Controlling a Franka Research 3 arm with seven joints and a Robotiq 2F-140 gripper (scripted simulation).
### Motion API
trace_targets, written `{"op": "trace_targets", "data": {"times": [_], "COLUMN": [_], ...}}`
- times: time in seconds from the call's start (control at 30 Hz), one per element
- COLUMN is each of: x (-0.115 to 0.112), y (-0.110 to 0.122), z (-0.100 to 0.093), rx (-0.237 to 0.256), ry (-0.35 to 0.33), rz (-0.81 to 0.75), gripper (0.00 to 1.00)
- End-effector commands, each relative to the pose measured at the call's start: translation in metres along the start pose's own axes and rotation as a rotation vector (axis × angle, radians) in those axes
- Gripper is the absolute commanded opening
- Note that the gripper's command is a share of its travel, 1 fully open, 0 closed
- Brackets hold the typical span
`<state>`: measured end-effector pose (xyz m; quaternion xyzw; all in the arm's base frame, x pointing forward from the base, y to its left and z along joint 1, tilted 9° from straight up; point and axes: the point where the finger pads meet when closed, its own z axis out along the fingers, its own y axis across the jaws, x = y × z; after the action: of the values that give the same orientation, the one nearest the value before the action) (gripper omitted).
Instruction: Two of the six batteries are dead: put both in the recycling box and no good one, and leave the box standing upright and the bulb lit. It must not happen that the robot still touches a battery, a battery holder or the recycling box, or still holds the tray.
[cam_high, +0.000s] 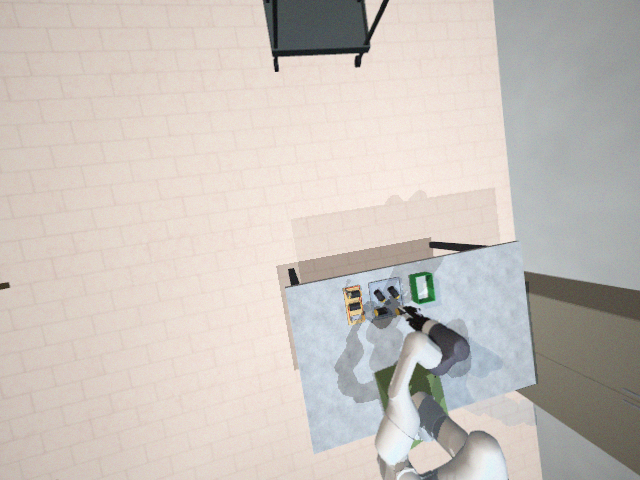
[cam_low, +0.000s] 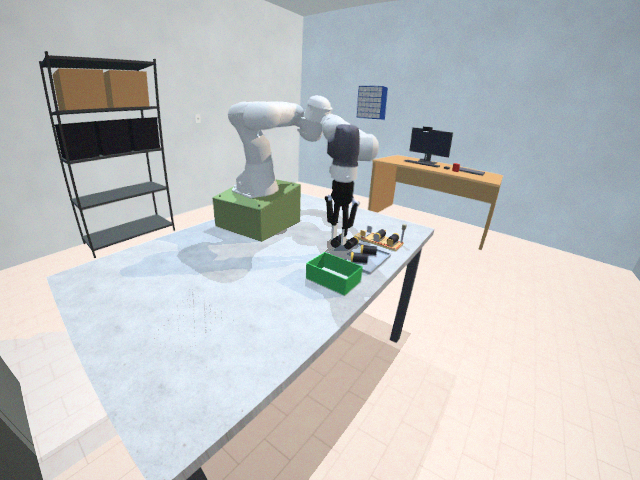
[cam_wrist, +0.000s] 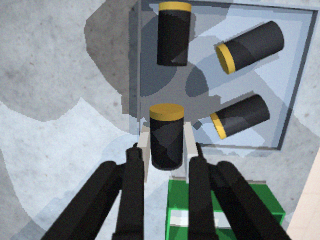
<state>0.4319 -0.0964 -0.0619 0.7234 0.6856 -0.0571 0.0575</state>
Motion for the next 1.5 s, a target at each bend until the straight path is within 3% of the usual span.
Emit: {"op": "trace_targets", "data": {"times": [0.0, 0.33, 1.47], "x": [-0.0004, -0.0004, -0.0006], "y": [0.0012, 0.0012, 0.002], "z": [0.0002, 0.0002, 0.0002], "rx": [-0.003, -0.003, -0.003], "ry": [-0.002, -0.002, -0.002], "rz": [-0.006, 0.057, 0.057], "gripper": [0.16, 0.16, 0.16]}}
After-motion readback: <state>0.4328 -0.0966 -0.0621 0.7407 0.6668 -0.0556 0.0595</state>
